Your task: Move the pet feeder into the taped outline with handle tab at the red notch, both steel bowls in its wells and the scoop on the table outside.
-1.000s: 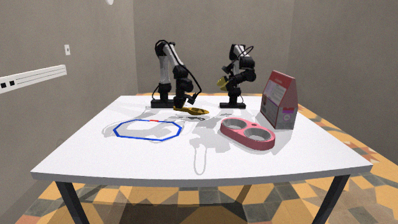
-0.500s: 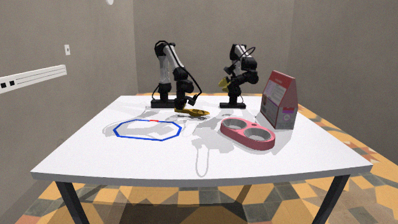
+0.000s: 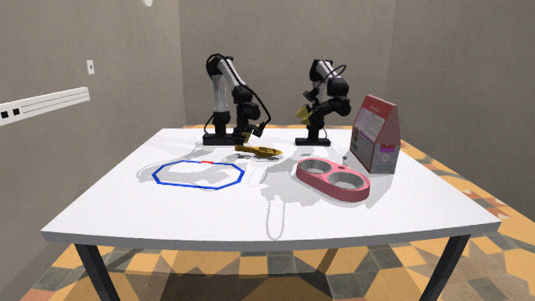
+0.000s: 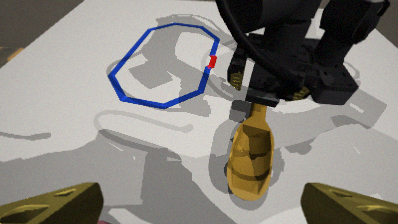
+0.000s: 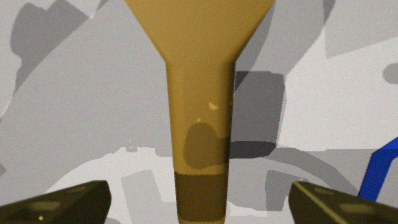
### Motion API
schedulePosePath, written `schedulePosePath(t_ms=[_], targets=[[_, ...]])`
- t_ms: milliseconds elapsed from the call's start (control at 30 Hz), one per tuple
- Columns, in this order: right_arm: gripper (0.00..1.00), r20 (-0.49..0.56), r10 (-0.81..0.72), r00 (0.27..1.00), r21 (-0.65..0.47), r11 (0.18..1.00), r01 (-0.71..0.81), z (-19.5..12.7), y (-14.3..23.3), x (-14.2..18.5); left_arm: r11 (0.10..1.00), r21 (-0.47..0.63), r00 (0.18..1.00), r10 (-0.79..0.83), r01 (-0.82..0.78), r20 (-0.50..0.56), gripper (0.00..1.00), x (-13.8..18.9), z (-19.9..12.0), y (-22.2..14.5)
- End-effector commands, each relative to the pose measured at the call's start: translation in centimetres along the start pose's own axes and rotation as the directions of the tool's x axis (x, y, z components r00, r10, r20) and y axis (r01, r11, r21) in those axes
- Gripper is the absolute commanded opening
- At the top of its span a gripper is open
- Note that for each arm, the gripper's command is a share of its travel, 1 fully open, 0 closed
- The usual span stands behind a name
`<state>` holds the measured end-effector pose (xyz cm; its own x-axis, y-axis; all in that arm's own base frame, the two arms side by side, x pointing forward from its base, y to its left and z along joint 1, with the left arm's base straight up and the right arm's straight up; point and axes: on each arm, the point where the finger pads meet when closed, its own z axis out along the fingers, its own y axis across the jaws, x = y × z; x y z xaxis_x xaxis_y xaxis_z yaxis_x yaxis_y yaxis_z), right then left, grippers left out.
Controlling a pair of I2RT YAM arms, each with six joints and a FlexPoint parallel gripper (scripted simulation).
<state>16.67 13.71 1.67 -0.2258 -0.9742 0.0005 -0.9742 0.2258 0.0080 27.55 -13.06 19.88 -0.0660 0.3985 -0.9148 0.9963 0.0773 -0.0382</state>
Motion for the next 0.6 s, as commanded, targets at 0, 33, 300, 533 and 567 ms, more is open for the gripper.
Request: schedulePosePath(t_ms=[0,33,300,533,567], targets=[[0.91,0.028,-0.003,1.0,0.024,1.0,0.003,-4.0,-0.5,-0.6,1.0,0.002,1.0,0.008,-0.008,-0.009,1.0,0.1,-0.5,0.4],[0.91,0.028,-0.003,1.0,0.024,1.0,0.003,-4.0,-0.5,-0.6,1.0,0.002,1.0,0.008,-0.008,-0.009,1.0,0.1,-0.5,0.4],[0.91,0.186,0.031,0.982,-0.018,0.999,-0.028,-6.6,-1.5,-4.6,0.998,-0.043,0.99,-0.059,0.054,-0.13,1.0,2.2,-1.1,2.1],[0.91,0.562,0.057,0.825,-0.074,0.997,-0.019,-11.6,-6.2,-14.5,0.929,-0.305,0.865,-0.322,0.209,-0.385,1.0,7.8,-5.6,7.7],[0.91,0.608,0.055,0.792,-0.078,0.997,-0.01,-12.6,-7.0,-15.8,0.912,-0.346,0.844,-0.356,0.22,-0.401,1.0,8.4,-6.4,8.4]])
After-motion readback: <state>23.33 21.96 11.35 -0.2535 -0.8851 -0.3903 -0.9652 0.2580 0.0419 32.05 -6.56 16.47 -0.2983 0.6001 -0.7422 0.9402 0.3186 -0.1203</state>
